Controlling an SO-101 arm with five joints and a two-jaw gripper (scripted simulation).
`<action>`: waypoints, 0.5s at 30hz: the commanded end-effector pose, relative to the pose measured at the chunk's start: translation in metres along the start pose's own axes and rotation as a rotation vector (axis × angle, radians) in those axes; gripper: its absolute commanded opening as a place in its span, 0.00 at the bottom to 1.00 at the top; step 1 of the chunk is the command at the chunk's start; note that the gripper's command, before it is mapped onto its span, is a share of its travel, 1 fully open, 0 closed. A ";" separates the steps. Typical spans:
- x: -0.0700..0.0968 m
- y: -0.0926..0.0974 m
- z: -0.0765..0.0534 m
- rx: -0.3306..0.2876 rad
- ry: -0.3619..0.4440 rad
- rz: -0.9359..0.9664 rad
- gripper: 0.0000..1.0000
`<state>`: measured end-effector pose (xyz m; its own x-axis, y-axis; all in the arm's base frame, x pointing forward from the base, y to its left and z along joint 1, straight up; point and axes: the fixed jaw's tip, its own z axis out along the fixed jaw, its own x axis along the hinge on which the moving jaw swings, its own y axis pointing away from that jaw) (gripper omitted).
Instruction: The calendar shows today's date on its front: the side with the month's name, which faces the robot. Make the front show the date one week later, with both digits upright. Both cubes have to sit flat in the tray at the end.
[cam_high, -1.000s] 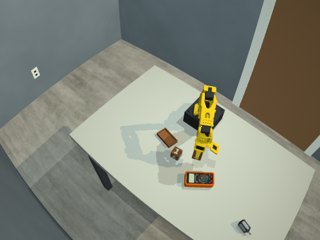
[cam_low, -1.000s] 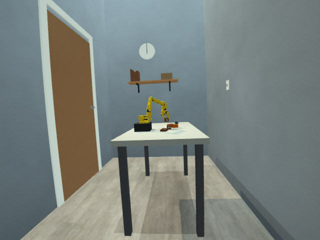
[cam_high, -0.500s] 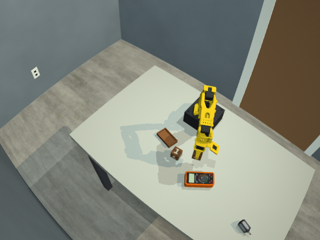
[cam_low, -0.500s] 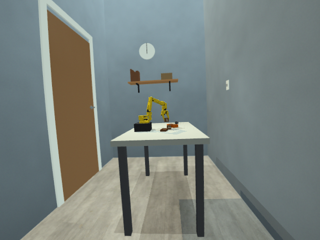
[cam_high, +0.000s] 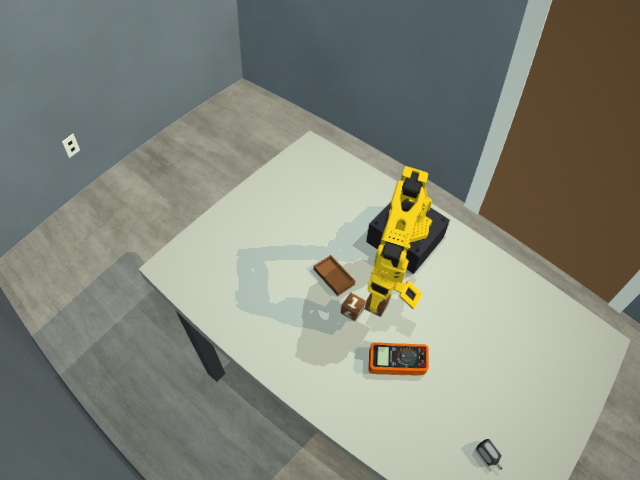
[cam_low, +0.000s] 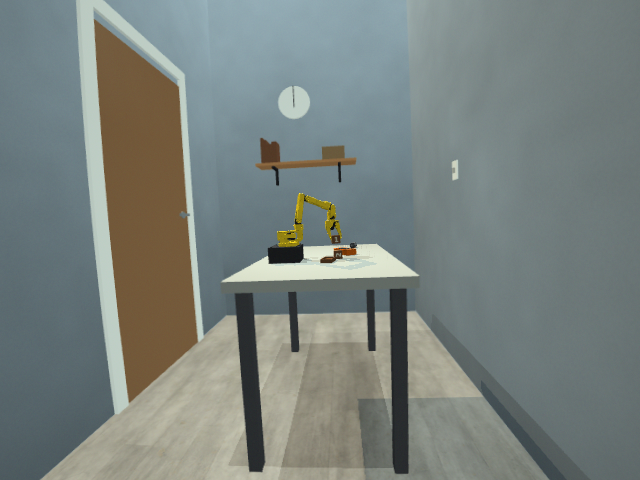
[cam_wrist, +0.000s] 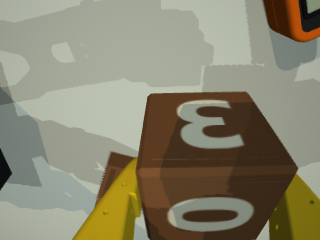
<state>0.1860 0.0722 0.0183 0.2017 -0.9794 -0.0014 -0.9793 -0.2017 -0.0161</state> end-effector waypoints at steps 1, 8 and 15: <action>0.022 -0.001 -0.003 0.017 -0.001 0.103 0.00; 0.066 0.007 -0.003 0.017 0.004 0.333 0.00; 0.092 0.016 -0.003 0.017 0.008 0.476 0.00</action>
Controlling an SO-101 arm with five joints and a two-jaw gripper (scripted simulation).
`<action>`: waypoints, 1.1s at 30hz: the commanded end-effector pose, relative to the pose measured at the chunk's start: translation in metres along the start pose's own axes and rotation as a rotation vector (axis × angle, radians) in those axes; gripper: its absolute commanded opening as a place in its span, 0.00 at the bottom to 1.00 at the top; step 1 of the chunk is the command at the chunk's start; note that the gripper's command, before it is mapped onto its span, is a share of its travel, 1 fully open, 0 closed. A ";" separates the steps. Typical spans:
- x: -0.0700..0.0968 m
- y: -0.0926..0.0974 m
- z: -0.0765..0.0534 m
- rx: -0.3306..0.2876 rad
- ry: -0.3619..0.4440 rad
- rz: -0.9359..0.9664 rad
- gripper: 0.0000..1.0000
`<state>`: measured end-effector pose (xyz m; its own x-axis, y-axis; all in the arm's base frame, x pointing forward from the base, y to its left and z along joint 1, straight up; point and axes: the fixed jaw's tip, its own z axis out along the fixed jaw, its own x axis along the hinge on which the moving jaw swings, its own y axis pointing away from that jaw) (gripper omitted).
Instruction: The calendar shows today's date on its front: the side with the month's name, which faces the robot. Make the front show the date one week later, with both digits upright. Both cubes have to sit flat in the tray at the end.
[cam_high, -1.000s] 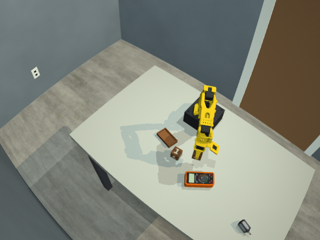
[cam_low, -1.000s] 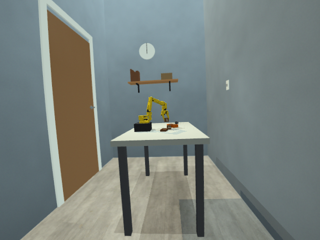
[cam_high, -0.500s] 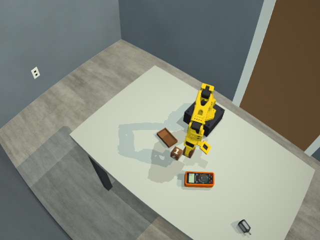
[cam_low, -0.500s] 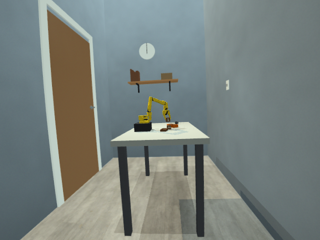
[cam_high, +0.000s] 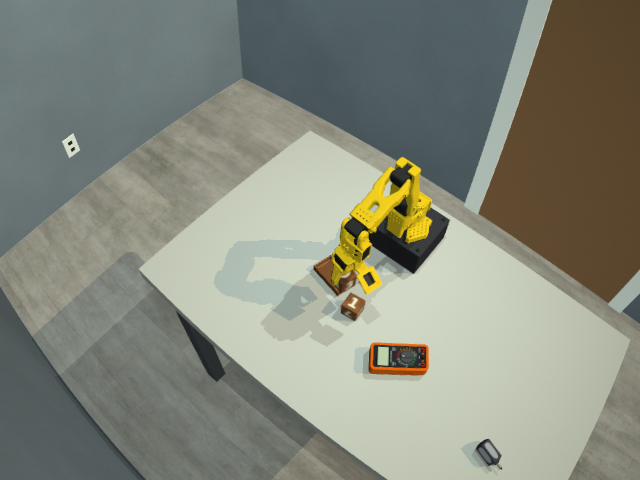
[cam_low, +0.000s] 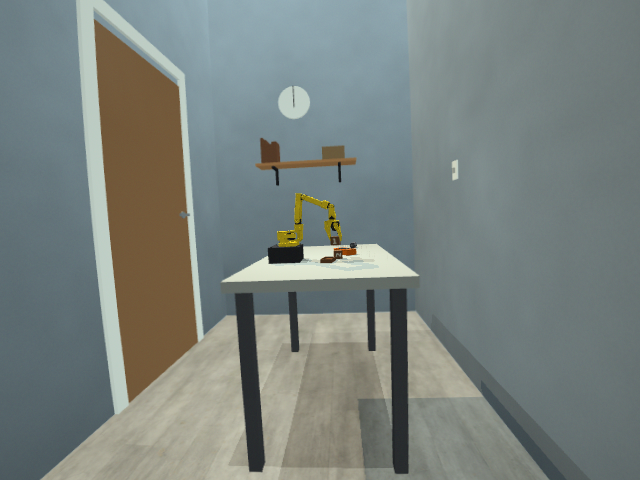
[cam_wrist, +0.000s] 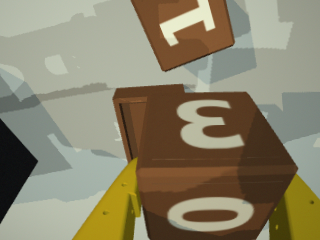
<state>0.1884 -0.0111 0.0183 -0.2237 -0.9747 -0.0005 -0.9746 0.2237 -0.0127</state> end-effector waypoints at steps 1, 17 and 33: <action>0.014 -0.002 -0.002 0.020 -0.003 0.071 0.00; 0.037 0.000 -0.002 0.020 0.000 0.191 0.00; 0.067 0.007 -0.002 0.020 0.004 0.359 0.00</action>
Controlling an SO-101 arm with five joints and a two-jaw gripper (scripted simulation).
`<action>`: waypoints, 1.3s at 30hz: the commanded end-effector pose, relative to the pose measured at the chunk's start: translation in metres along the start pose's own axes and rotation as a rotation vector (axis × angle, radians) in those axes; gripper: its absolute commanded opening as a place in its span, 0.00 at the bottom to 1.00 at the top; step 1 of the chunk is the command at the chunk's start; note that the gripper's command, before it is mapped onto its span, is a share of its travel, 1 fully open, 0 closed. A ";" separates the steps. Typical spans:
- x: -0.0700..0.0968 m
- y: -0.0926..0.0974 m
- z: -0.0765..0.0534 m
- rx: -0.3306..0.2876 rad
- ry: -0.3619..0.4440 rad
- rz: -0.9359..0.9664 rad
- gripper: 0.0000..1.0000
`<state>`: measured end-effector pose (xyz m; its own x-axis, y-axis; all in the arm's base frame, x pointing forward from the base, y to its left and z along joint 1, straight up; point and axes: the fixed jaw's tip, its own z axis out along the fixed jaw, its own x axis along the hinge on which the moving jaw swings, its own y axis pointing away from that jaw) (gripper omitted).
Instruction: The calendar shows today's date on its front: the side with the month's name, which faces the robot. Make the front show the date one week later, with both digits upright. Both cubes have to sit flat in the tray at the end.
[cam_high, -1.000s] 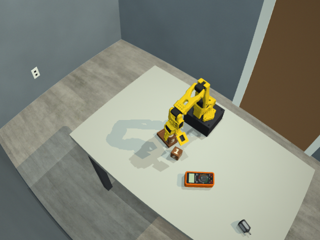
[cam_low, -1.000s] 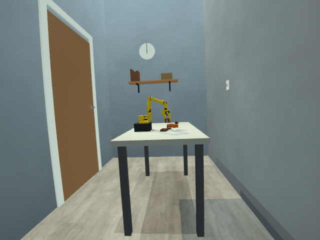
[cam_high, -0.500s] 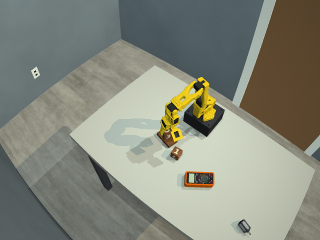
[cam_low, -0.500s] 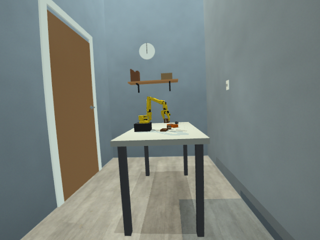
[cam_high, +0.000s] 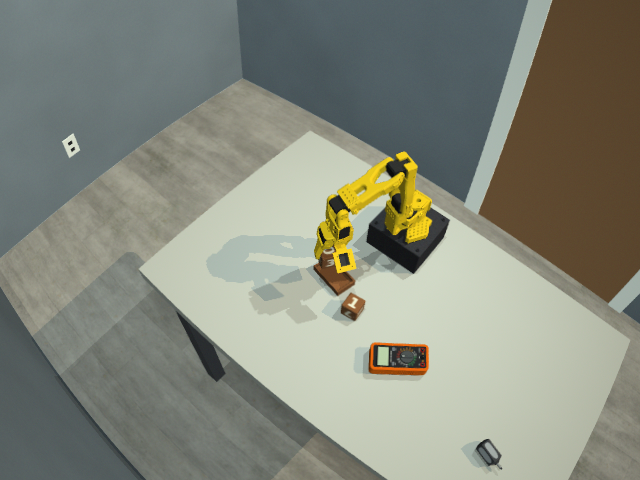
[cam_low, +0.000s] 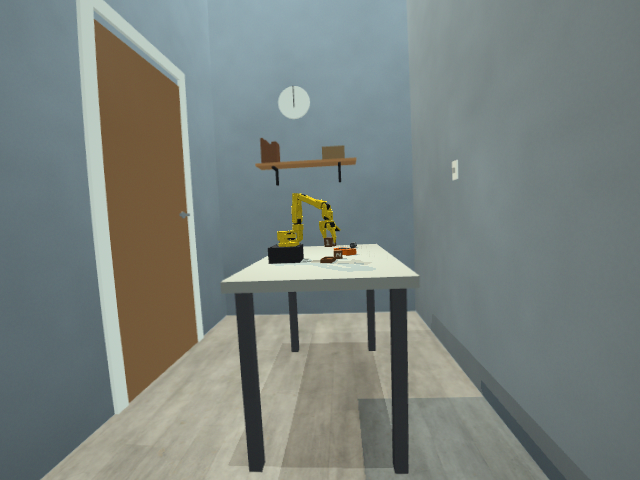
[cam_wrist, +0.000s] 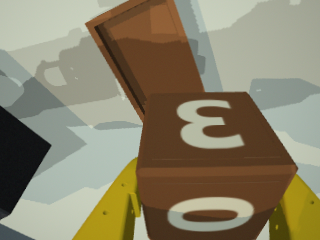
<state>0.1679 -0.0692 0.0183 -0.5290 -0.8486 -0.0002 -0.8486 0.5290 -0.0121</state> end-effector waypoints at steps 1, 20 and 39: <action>0.011 -0.002 -0.002 0.020 -0.004 0.055 0.00; 0.097 0.022 -0.002 0.020 0.008 0.563 0.00; 0.110 0.031 -0.002 0.020 0.010 0.668 0.00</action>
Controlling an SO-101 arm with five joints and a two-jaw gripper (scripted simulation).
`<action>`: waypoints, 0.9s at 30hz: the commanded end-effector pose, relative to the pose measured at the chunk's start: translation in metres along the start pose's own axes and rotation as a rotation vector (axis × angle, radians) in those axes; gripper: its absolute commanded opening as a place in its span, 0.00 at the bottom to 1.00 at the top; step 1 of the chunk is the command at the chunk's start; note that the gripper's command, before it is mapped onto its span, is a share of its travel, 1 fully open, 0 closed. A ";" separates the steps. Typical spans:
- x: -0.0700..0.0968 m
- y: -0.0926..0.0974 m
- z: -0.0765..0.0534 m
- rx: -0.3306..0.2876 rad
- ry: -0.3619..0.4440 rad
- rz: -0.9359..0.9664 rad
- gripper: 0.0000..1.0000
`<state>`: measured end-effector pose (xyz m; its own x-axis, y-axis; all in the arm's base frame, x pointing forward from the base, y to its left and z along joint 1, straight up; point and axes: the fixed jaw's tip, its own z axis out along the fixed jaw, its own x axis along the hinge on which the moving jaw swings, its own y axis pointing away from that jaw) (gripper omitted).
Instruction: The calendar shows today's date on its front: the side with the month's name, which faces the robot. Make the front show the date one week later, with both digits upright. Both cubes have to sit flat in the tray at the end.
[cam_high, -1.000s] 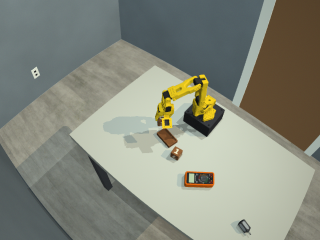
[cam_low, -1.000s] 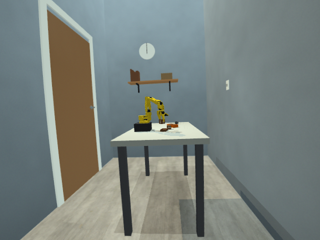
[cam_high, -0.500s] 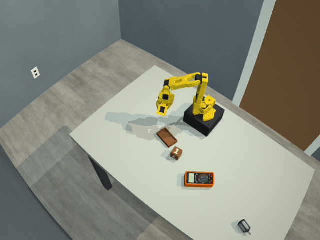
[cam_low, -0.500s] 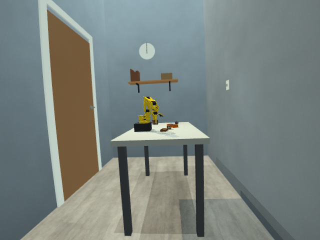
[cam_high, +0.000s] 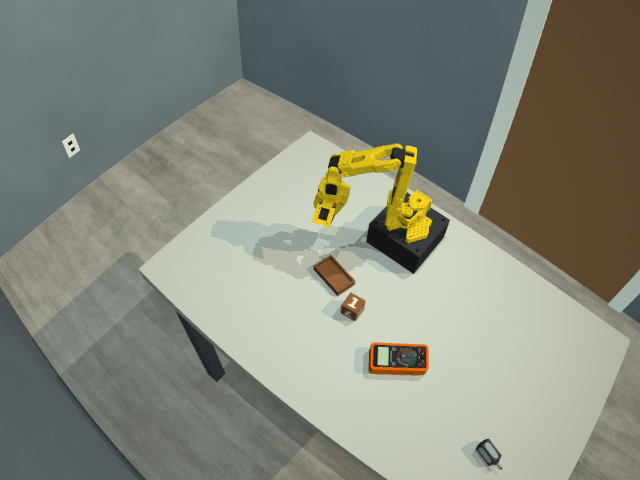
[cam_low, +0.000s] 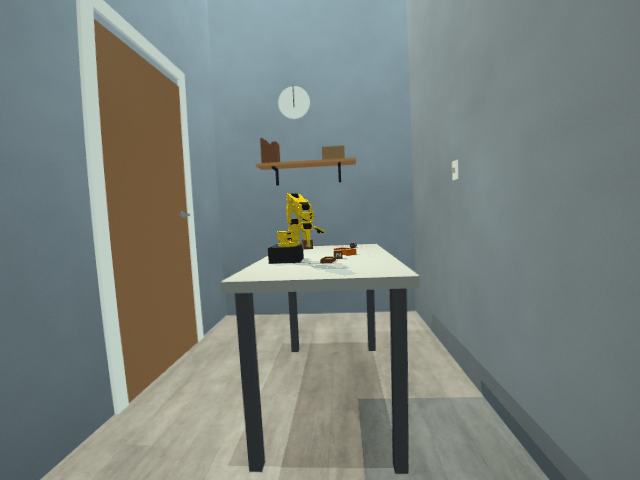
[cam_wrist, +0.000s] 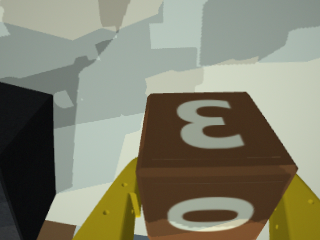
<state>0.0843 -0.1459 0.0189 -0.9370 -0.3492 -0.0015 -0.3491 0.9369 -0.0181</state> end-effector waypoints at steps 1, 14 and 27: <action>0.001 0.000 -0.001 0.013 -0.003 0.016 0.00; -0.002 -0.001 -0.001 0.012 -0.005 0.198 0.00; -0.009 -0.006 -0.001 0.011 -0.008 0.686 0.00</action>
<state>0.0900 -0.1461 0.0196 -0.9784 0.2063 -0.0148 0.2066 0.9783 -0.0184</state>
